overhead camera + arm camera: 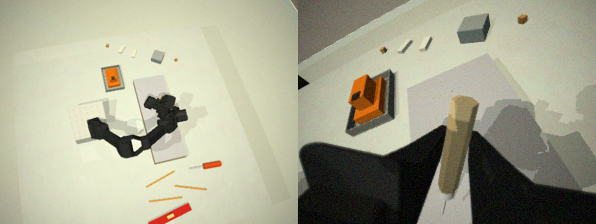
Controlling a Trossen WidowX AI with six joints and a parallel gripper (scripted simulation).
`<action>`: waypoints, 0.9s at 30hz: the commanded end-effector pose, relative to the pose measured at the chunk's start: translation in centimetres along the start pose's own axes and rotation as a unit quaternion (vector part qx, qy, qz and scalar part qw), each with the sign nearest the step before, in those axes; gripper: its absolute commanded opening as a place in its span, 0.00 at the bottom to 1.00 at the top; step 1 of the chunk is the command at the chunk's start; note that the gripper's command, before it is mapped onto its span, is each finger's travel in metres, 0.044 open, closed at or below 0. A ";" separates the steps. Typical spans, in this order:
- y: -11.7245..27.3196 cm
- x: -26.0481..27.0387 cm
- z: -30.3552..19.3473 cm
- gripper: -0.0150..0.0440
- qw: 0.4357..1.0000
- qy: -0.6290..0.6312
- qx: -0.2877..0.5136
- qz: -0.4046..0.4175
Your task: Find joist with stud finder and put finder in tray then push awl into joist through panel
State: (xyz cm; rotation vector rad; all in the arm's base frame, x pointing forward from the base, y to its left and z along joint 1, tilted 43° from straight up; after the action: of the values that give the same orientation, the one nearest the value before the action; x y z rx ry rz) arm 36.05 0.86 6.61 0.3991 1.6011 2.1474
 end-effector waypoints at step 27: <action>-7.6 3.5 5.8 0.25 0.936 0.253 -0.230 0.086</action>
State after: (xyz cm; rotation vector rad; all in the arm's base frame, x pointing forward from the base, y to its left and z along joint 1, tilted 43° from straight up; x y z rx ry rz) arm 37.04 9.43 1.12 -0.1807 1.2647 2.8191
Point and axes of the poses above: the point midway between the two fingers, 35 mm back from their tips, its own y axis back along the fingers, its own x axis across the jaws, z = x × y, the point moved 4 cm from there along y, back along the fingers, and after that the axes turned 8 degrees about y, right-handed, at the moved point
